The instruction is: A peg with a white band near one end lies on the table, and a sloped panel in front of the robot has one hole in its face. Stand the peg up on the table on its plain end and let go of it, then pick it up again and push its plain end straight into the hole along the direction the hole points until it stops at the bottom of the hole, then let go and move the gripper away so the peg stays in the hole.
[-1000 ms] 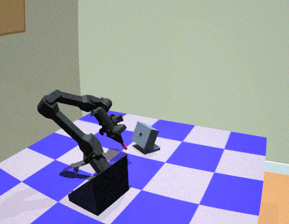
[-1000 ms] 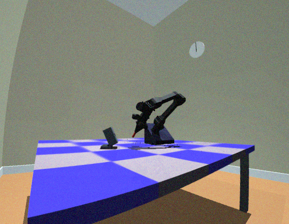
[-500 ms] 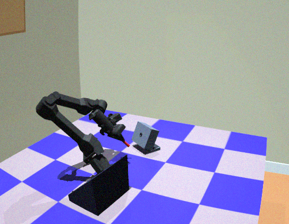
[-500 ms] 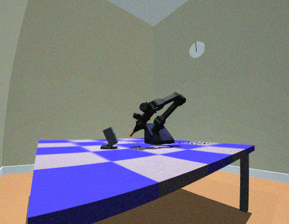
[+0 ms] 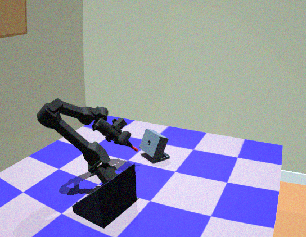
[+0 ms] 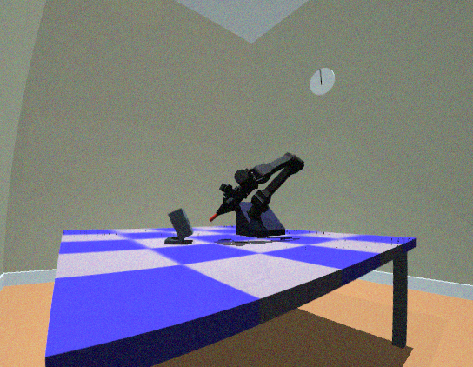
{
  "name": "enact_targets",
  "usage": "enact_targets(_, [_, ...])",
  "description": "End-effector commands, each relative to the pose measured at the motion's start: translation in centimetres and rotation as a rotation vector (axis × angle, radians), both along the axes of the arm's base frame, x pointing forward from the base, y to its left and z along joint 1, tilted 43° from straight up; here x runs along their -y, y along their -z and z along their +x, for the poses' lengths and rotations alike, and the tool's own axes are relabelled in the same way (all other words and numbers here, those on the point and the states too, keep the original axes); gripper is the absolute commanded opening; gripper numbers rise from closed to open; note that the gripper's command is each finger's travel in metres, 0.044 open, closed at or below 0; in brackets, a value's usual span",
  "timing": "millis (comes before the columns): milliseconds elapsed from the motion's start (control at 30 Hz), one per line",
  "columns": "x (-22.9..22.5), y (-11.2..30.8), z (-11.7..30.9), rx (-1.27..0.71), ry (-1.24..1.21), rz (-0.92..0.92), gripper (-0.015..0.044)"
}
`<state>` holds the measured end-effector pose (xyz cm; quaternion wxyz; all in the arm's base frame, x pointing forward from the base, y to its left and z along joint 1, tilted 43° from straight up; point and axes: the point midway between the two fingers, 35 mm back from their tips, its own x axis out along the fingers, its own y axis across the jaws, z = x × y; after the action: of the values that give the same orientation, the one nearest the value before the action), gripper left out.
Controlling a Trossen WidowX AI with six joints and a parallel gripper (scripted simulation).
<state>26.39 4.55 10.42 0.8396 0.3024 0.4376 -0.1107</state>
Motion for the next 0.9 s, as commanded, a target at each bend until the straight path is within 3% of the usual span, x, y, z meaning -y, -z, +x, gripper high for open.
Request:
enact_targets(0, [0.0, -0.1, 0.1, 0.036, 0.033, -0.002, 0.0000])
enact_targets(867, [-0.2, -1.2, 1.8, 0.207, 0.151, 0.030, 0.0000])
